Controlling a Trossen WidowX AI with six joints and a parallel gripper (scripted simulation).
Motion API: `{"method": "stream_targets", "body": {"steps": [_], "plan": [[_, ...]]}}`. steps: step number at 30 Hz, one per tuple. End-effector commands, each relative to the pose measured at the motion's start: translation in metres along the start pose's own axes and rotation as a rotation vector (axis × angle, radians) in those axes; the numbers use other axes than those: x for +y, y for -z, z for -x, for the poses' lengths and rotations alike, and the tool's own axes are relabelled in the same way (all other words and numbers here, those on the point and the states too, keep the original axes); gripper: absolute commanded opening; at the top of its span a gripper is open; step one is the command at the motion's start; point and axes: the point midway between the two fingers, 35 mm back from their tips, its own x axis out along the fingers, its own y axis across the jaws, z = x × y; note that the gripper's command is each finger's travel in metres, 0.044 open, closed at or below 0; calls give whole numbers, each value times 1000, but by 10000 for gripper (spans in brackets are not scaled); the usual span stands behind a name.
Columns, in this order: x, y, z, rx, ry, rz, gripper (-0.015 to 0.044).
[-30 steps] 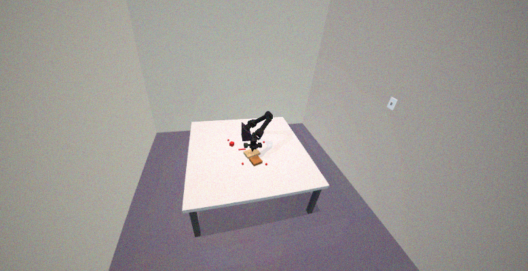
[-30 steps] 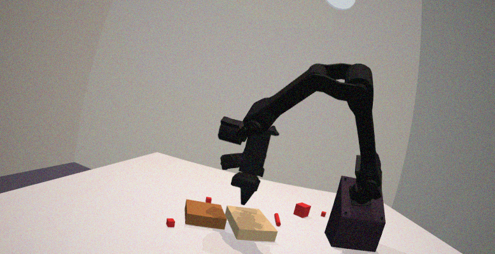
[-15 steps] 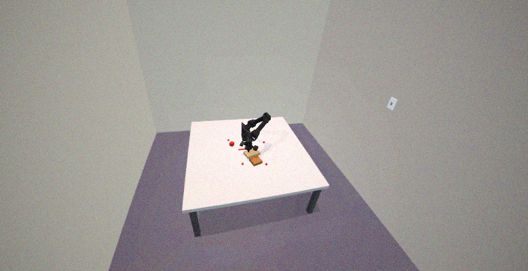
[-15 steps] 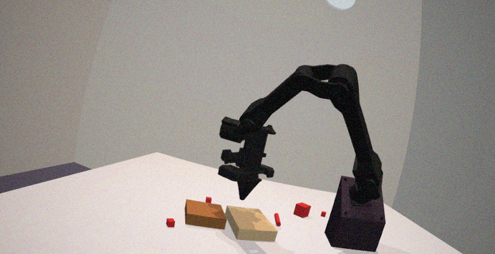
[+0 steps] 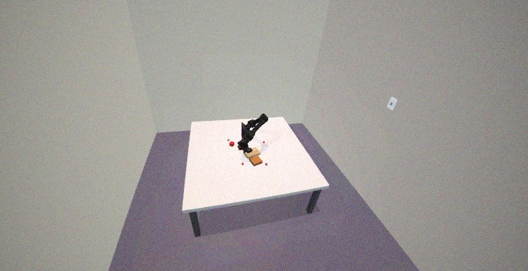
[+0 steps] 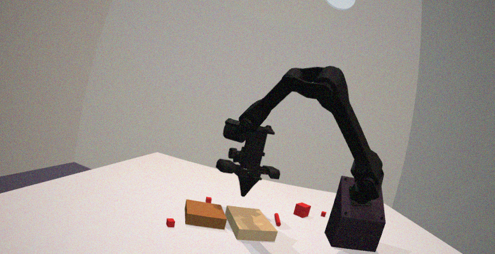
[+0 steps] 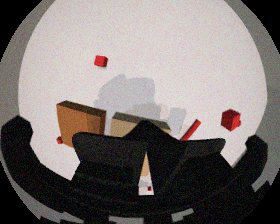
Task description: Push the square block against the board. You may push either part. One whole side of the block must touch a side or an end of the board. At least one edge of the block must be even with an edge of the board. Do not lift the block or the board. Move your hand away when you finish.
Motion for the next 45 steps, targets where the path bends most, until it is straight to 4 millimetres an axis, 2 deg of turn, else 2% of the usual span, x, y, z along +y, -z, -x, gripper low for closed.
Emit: {"method": "stream_targets", "body": {"steps": [1, 7, 8, 11, 13, 20, 33, 45], "plan": [[-5, -9, 0, -1, 1, -117, 0], [-5, -10, -2, 0, 2, -123, 0], [-5, -10, -9, 0, 3, -124, 0], [-5, -9, -47, 2, 2, -124, 0], [-6, -9, -55, 2, 0, -123, 0], [-5, -6, -55, 2, 0, -123, 0], [-2, 14, -55, 3, 1, -124, 0], [-3, -2, -55, 1, 1, -123, 0]]}}
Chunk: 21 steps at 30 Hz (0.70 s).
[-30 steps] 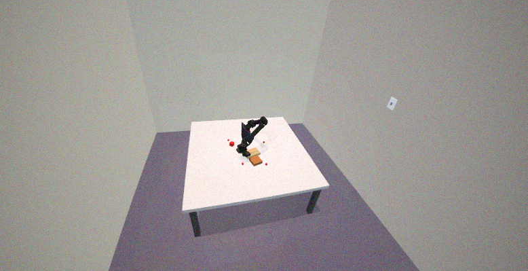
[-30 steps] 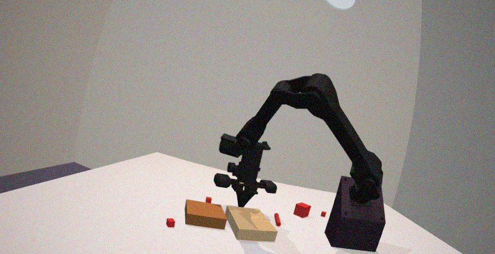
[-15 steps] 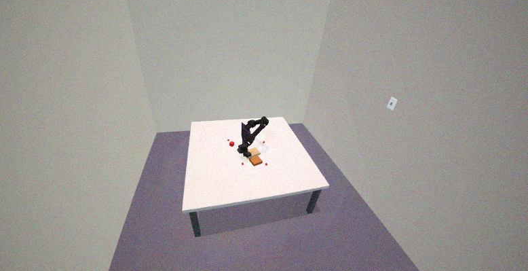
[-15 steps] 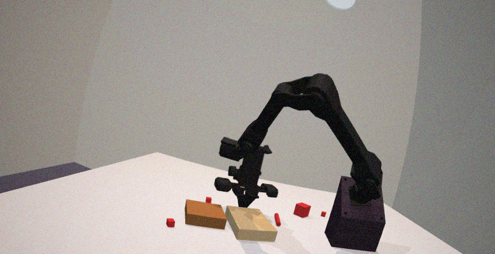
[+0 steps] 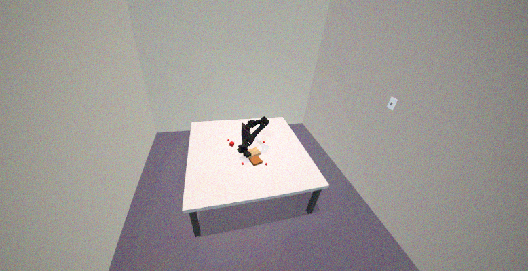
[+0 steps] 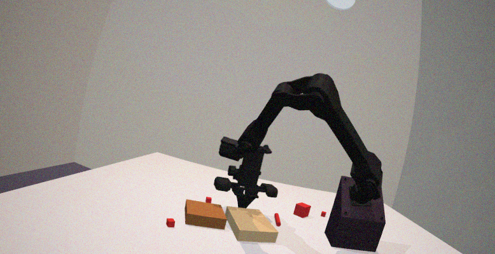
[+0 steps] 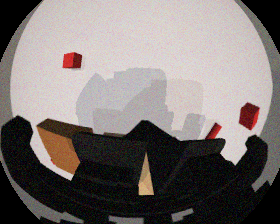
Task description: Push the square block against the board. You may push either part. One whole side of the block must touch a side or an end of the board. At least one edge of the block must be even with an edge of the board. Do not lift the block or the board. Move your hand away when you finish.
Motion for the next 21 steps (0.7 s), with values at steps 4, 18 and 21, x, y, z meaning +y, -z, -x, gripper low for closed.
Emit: {"method": "stream_targets", "body": {"steps": [4, 18, 21], "plan": [[1, -12, 1, 1, -4, 3, 0], [0, -35, 1, 0, -4, 4, 0], [-1, -40, 1, 0, -4, 4, 0]]}}
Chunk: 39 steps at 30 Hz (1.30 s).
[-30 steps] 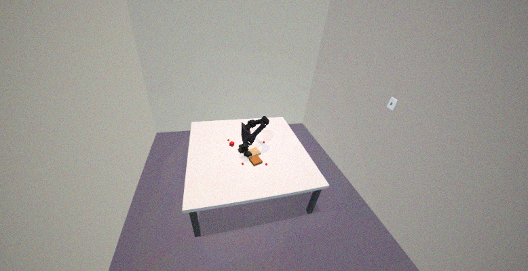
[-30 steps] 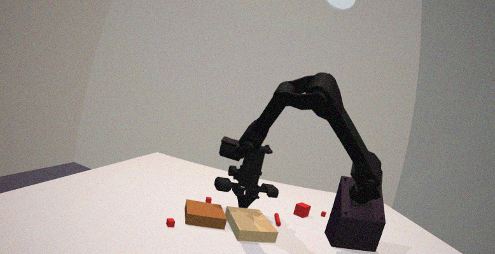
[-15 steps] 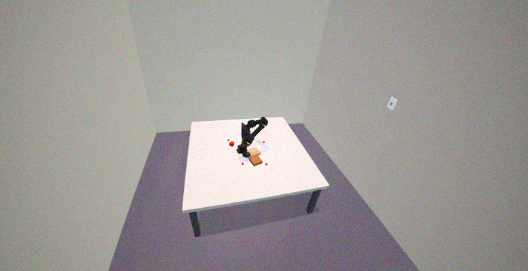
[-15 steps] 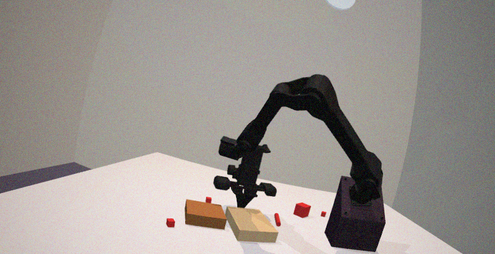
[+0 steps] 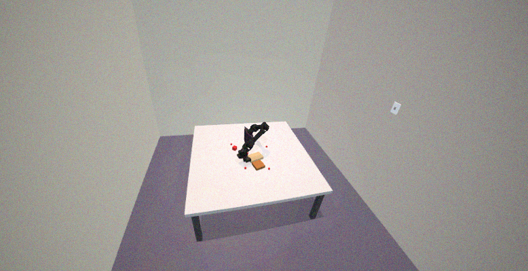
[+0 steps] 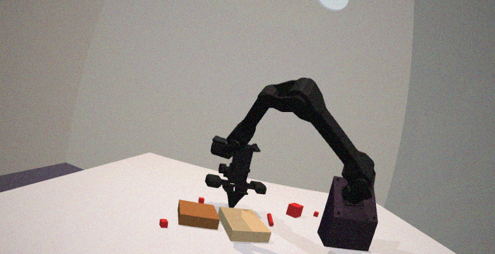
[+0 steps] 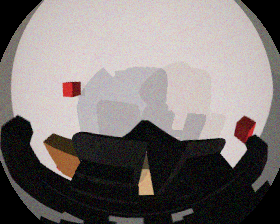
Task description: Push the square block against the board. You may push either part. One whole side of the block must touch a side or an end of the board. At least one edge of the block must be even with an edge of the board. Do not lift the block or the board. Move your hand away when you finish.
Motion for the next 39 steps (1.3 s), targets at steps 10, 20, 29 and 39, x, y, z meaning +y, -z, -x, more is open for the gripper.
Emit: {"method": "stream_targets", "body": {"steps": [10, 20, 29, 39], "plan": [[0, -3, 56, -7, 3, 4, 0], [-6, 7, 56, -11, -9, 188, 0], [-19, 28, 58, -10, -4, 497, 0], [-37, 50, 58, -7, 1, 841, 0]]}}
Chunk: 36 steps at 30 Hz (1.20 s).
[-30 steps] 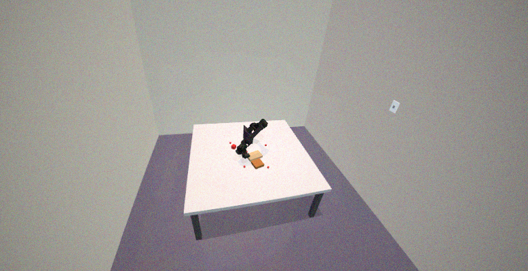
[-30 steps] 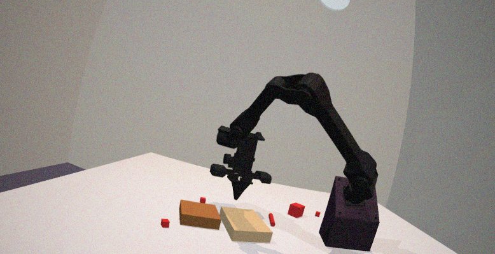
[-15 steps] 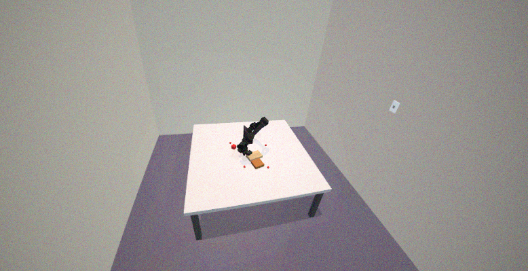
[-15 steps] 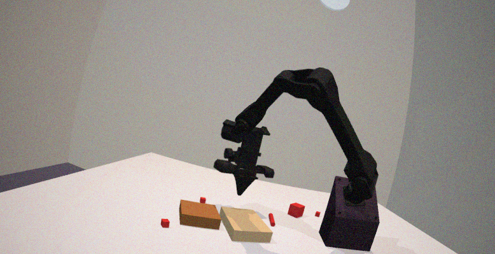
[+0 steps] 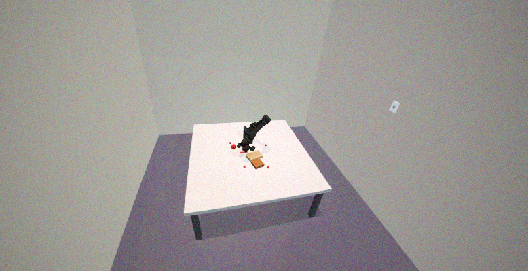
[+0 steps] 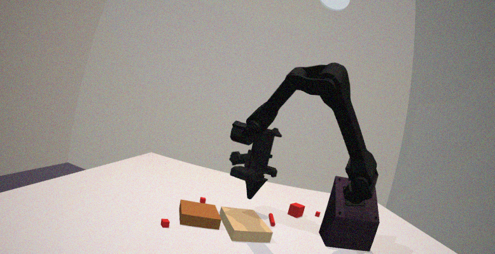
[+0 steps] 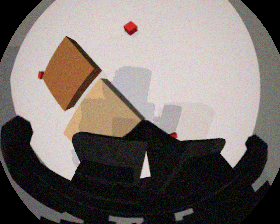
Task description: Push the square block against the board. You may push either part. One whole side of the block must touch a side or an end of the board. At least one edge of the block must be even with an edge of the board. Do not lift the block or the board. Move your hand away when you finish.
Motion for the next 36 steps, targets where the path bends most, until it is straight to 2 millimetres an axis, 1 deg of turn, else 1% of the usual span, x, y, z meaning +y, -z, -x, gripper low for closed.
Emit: {"method": "stream_targets", "body": {"steps": [1, 21, 28, 29, 30, 33, 34, 36], "plan": [[1, 11, 1, -2, 4, 140, 0], [2, 70, -2, 8, 4, 821, 0], [2, 72, -2, 9, 4, 843, 0], [2, 72, -5, 8, 4, 843, 0], [2, 71, -12, 8, 5, 843, 0], [2, 73, -49, 8, 2, 843, 0], [2, 74, -55, 9, 0, 843, 0], [2, 74, -57, 9, 0, 843, 0]]}}
